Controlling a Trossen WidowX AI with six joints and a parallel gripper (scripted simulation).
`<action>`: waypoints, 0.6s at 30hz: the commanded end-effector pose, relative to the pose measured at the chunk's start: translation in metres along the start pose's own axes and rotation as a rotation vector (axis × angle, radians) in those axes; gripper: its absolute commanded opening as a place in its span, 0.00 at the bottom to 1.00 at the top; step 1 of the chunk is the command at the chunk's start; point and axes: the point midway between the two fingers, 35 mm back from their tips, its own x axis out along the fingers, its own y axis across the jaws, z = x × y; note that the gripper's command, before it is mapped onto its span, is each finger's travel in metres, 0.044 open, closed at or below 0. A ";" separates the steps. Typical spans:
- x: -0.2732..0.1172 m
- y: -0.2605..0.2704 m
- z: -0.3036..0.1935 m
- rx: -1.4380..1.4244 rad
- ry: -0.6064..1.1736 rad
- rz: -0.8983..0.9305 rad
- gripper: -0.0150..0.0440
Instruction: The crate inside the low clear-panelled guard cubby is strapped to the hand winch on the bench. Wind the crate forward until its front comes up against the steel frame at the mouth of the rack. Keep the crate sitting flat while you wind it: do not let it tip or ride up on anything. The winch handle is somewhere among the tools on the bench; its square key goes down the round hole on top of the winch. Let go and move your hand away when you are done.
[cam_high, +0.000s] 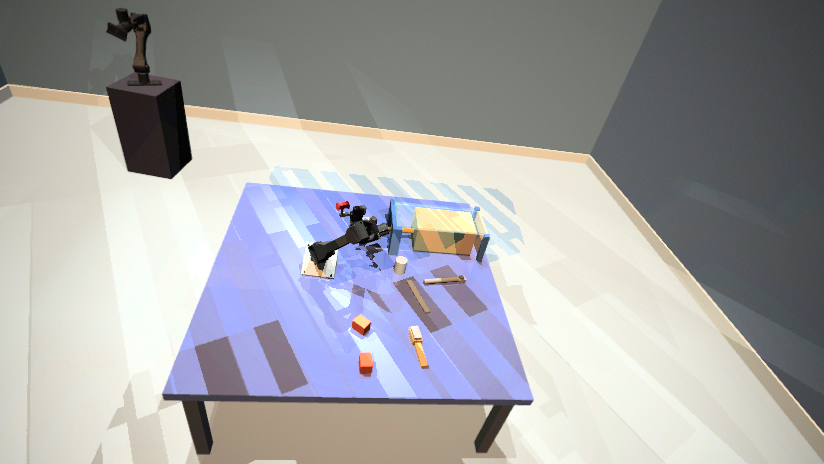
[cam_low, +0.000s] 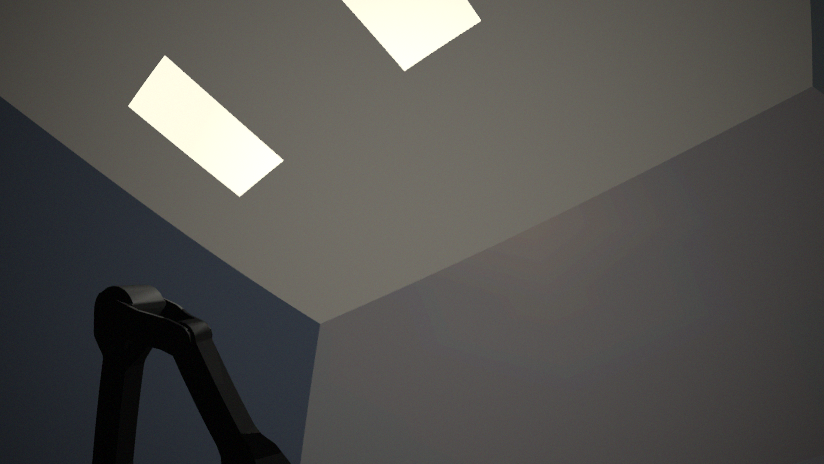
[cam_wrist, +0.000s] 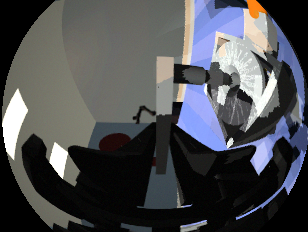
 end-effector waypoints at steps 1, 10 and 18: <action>0.000 0.001 0.001 -0.009 -0.002 0.008 0.25; -0.004 -0.001 0.000 -0.009 -0.002 0.008 0.25; -0.008 -0.003 0.000 -0.009 -0.001 0.008 0.25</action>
